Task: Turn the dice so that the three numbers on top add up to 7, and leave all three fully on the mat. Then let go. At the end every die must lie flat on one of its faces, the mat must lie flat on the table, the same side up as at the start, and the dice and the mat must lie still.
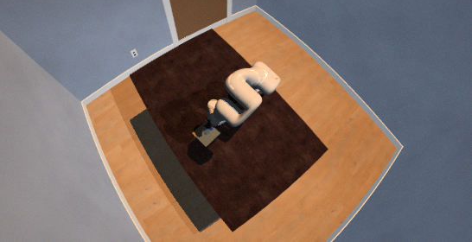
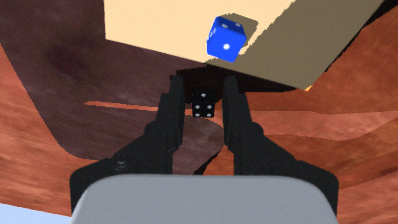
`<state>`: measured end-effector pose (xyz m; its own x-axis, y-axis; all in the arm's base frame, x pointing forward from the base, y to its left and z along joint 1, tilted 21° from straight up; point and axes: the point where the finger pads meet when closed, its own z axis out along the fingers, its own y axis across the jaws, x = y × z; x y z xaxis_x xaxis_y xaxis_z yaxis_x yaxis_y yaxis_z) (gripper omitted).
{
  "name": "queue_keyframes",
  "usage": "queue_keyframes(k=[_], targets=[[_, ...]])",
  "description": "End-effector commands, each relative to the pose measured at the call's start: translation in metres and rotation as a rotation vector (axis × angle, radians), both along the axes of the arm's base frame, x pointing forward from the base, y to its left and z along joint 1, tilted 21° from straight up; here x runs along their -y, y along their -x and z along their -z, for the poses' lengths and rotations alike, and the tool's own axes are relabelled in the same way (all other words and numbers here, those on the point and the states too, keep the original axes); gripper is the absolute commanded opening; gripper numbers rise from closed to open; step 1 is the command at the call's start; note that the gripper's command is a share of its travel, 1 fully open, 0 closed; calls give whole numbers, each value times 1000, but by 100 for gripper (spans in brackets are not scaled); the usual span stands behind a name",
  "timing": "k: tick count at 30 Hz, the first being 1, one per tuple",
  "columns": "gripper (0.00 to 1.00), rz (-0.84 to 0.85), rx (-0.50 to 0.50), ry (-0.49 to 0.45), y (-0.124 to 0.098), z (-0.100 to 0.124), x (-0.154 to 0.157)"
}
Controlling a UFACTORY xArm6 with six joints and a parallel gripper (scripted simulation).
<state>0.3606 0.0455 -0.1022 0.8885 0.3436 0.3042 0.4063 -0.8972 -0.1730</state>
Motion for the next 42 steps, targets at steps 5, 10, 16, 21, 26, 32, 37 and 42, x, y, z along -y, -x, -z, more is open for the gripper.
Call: queue_keyframes(k=[5,10,16,21,26,32,37,42], targets=[[31,1,2,0,-1,0,0],[31,1,2,0,-1,0,0],[31,1,2,0,-1,0,0],[31,1,2,0,-1,0,0],[31,1,2,0,-1,0,0],[31,1,2,0,-1,0,0],[11,1,2,0,-1,0,0],[11,1,2,0,-1,0,0]])
